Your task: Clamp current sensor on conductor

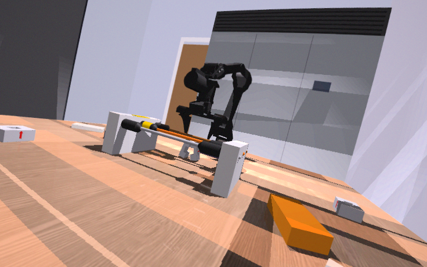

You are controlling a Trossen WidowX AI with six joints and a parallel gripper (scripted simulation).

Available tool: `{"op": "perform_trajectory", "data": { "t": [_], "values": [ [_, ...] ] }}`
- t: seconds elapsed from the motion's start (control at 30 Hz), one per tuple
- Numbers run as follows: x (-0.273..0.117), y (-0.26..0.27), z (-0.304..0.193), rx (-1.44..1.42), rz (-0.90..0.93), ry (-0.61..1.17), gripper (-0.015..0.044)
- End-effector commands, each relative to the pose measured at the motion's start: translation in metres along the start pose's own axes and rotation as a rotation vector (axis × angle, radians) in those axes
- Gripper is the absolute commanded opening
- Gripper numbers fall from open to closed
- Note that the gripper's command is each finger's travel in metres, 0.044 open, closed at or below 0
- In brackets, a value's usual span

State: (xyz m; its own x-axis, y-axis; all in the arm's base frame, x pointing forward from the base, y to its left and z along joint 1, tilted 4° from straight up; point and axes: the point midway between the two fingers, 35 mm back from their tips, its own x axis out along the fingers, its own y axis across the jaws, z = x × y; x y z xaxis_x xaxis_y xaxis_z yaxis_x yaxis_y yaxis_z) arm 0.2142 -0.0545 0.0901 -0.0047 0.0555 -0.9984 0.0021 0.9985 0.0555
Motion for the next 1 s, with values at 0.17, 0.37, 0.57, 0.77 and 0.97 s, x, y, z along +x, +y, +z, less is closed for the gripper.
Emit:
{"op": "perform_trajectory", "data": {
  "t": [0.17,0.37,0.57,0.77,0.97],
  "values": [
    [0.015,0.001,0.000,0.000,0.002,0.000,0.0440],
    [0.025,0.001,-0.001,0.000,0.002,0.000,0.0440],
    [0.023,0.000,-0.001,-0.004,0.000,0.001,0.0335],
    [0.023,0.000,-0.001,-0.004,0.000,0.001,0.0295],
    [0.023,0.000,-0.001,-0.004,0.000,0.001,0.0255]
  ]
}}
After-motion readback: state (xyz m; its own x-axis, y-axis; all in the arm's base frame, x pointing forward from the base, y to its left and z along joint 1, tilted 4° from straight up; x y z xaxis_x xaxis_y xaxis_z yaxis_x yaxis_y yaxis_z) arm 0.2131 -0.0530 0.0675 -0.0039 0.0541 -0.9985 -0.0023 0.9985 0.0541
